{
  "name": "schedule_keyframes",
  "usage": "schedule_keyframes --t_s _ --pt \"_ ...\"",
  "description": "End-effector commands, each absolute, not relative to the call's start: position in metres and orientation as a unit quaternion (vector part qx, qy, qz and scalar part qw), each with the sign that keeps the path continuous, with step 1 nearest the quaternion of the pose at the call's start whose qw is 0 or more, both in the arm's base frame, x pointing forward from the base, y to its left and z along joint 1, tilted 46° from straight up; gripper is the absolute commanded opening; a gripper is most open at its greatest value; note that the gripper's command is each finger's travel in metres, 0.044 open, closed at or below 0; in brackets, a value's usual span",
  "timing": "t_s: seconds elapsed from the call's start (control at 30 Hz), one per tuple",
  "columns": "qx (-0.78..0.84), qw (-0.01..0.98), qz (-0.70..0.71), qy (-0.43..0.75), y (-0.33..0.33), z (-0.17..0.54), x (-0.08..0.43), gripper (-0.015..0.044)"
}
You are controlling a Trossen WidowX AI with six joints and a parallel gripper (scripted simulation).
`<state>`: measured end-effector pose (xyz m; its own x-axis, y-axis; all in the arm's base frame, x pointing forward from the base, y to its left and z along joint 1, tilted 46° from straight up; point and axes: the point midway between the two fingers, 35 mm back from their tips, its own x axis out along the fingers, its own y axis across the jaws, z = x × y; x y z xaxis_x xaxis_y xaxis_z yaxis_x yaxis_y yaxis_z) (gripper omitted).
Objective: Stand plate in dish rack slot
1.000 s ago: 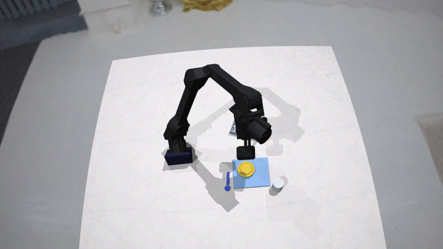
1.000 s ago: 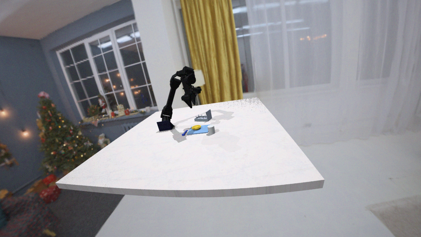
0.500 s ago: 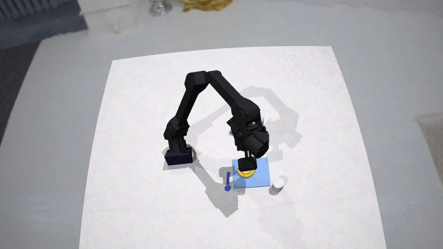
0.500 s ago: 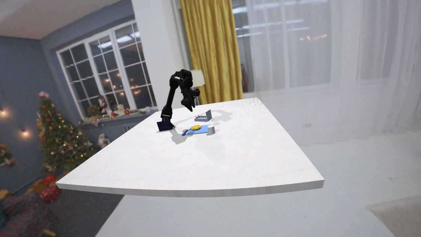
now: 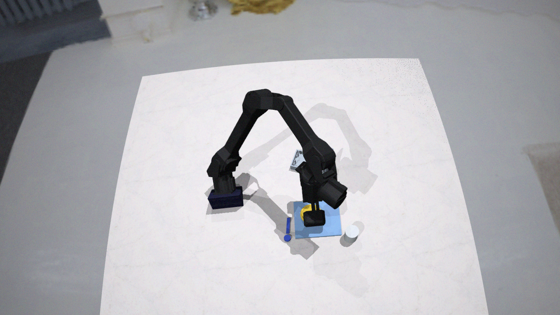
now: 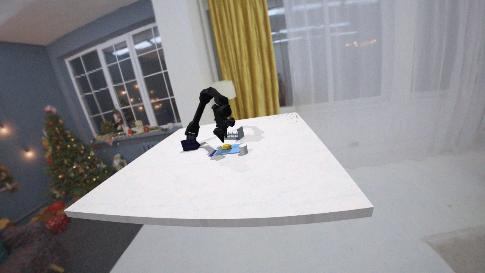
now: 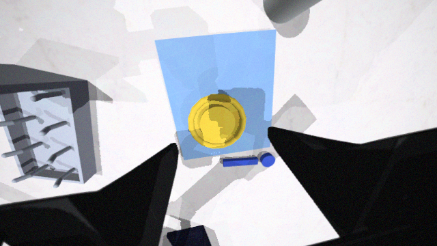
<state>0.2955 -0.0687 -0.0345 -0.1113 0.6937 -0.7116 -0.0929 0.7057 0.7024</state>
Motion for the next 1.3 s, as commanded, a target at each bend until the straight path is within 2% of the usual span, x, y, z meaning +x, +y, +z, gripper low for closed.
schedule_keyframes --t_s 0.0,1.27 --pt "0.224 0.626 0.312 0.679 -0.063 -0.04 0.294 0.04" --pt "0.224 0.626 0.313 0.679 -0.029 -0.073 0.288 0.0387"
